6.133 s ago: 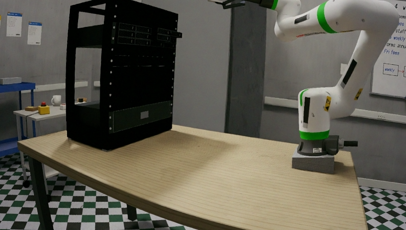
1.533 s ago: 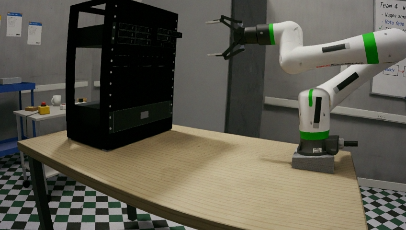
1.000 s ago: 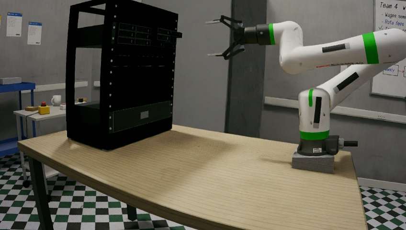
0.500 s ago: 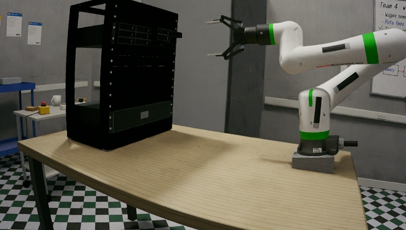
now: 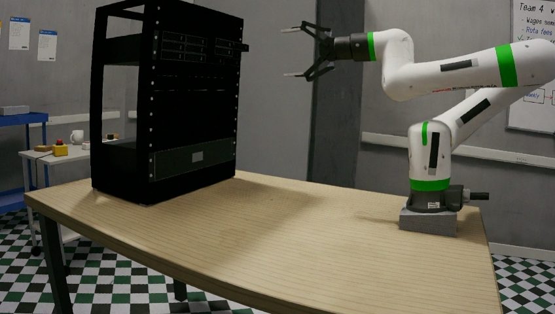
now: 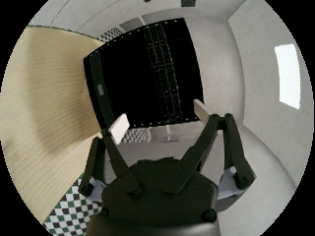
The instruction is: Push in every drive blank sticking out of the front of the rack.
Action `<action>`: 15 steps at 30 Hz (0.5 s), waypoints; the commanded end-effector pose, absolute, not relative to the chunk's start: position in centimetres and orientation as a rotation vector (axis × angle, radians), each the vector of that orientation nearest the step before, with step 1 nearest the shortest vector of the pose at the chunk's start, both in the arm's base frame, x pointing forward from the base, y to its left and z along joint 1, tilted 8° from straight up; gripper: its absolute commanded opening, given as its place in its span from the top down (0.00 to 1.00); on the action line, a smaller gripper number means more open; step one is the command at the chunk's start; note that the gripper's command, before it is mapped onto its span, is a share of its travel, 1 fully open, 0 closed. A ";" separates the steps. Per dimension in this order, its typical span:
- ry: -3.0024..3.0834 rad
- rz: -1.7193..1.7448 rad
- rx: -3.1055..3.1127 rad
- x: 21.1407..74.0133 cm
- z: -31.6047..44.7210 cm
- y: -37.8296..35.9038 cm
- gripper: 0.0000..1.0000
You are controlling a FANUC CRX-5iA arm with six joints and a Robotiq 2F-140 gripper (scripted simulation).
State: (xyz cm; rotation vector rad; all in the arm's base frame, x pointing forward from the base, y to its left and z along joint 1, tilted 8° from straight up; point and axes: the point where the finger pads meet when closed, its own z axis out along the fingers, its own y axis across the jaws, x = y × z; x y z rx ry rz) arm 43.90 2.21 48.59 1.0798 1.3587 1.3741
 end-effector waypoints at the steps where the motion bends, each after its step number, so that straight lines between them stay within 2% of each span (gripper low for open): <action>1: 1.182 1.367 1.050 44.1 48.6 2.2 0.00; 15: 1.182 1.367 1.050 45.5 48.8 1.6 0.00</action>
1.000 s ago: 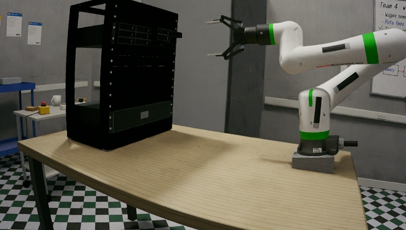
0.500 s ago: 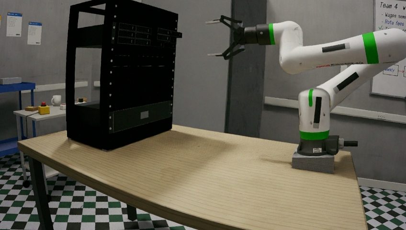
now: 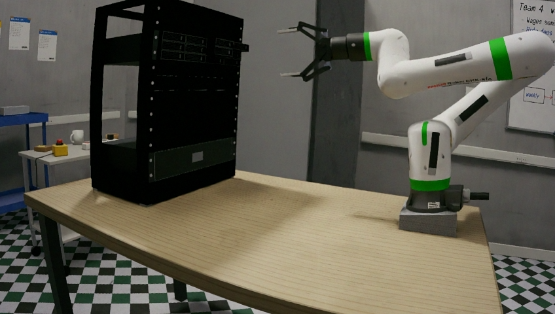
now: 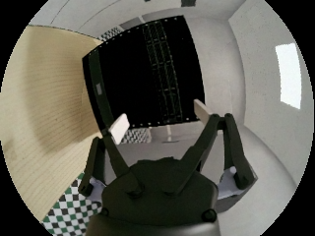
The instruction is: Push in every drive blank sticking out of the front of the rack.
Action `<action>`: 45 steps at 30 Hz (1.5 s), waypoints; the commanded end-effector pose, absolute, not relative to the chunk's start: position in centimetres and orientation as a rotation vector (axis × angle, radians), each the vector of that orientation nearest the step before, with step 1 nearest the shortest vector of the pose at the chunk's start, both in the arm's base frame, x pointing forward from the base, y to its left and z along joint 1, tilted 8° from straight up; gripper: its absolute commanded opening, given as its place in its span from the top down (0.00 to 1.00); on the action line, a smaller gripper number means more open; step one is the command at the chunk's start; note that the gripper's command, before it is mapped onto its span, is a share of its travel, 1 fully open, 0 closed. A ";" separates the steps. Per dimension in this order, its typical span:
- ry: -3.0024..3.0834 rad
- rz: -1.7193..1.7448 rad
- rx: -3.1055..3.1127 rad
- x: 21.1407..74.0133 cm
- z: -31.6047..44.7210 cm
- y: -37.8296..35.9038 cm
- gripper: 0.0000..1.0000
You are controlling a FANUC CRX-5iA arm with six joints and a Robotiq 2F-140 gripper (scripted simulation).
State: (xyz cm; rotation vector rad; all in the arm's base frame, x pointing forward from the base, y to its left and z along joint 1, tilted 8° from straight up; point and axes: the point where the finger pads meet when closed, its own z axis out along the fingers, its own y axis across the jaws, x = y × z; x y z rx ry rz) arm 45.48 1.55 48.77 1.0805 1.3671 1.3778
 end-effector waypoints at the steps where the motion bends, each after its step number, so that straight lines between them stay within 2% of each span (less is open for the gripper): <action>1: 1.182 1.367 1.050 45.5 48.8 1.6 0.00; 34: 1.182 1.367 1.050 45.5 48.8 1.6 0.00; 45: 1.182 1.367 1.050 50.8 49.4 -0.6 0.00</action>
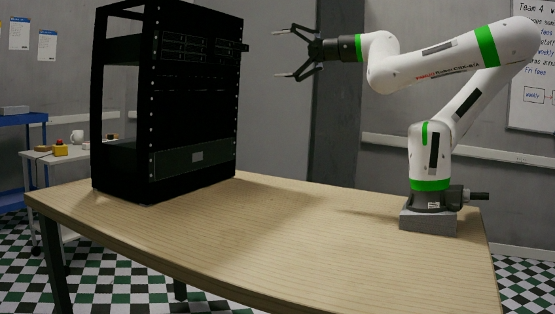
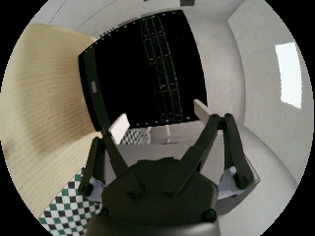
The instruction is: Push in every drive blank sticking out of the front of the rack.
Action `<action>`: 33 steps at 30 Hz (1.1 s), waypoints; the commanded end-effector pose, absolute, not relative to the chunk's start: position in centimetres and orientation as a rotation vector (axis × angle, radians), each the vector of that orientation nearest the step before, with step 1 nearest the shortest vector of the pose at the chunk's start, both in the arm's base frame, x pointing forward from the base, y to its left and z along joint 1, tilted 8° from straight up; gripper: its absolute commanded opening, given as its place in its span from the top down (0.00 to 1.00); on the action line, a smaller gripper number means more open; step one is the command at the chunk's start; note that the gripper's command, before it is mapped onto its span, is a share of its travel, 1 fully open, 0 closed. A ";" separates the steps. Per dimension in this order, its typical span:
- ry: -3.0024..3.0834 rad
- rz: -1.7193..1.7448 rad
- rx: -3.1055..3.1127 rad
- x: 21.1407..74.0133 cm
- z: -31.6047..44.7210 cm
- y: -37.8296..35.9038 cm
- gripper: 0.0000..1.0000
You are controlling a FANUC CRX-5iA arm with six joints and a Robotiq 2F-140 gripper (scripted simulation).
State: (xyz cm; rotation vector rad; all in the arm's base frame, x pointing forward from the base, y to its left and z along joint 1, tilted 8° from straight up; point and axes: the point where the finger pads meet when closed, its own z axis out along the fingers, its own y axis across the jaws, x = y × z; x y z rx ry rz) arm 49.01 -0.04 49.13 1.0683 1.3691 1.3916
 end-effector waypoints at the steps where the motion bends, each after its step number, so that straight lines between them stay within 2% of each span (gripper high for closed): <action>1: 1.182 1.367 1.050 51.4 49.5 -0.9 0.00; 17: 1.182 1.367 1.050 58.6 50.4 -3.9 0.00; 33: 1.182 1.367 1.050 59.6 50.5 -4.3 0.00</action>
